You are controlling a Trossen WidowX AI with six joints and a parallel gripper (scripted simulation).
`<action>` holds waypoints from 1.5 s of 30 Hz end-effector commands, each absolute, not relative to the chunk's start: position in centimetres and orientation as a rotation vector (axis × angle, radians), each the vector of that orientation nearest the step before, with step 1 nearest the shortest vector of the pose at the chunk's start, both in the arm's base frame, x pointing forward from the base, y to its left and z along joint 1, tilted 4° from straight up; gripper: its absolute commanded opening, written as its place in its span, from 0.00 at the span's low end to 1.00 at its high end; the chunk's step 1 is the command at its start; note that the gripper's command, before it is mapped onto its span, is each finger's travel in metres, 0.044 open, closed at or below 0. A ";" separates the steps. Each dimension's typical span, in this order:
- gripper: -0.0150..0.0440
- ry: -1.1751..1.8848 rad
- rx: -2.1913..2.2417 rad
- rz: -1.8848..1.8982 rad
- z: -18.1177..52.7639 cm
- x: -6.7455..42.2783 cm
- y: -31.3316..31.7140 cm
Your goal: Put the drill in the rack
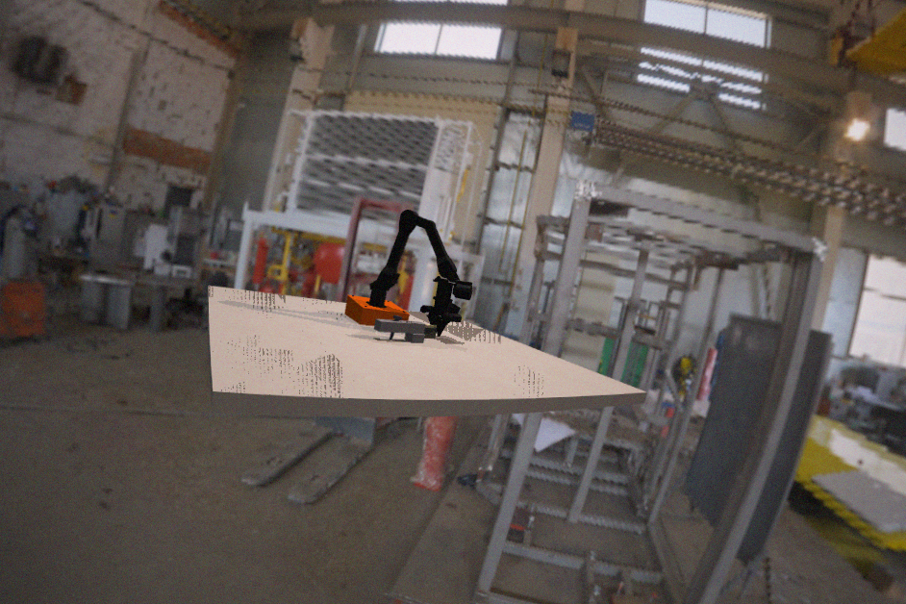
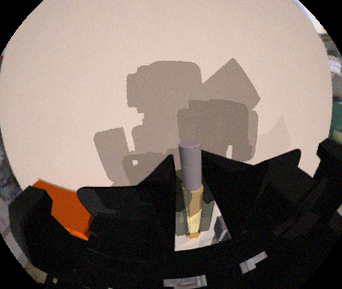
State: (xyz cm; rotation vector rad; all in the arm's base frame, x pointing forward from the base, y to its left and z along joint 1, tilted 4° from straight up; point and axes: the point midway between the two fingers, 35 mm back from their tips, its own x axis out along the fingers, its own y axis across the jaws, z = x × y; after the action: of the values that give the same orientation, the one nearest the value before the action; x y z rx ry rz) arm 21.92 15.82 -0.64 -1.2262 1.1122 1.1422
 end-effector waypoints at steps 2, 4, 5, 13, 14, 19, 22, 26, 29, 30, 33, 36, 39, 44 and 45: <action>0.65 1.118 -1.228 1.144 -0.6 21.8 15.8; 0.74 1.118 -1.228 1.144 -0.6 21.8 15.8; 0.79 1.118 -1.228 1.144 -0.6 21.8 15.8; 1.00 1.126 -1.230 1.142 0.5 21.7 15.8; 1.00 1.131 -1.232 1.141 1.2 21.6 15.7; 1.00 1.133 -1.232 1.141 3.0 21.3 15.7; 1.00 1.133 -1.232 1.141 4.2 21.2 15.7; 1.00 1.133 -1.232 1.141 5.7 21.2 15.7; 1.00 1.132 -1.232 1.141 6.9 21.1 15.7; 1.00 1.132 -1.232 1.141 7.2 21.1 15.7; 1.00 1.130 -1.227 1.145 6.6 21.3 15.7; 1.00 1.063 -1.176 1.059 7.7 23.8 14.2; 1.00 0.980 -1.126 0.935 9.4 26.7 11.6; 1.00 0.857 -1.073 0.701 12.9 30.7 6.0; 1.00 0.835 -1.067 0.651 13.7 31.3 4.7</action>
State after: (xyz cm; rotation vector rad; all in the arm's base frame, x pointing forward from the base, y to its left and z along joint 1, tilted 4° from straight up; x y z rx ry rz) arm 29.49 8.40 11.38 -1.0888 0.9094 0.7921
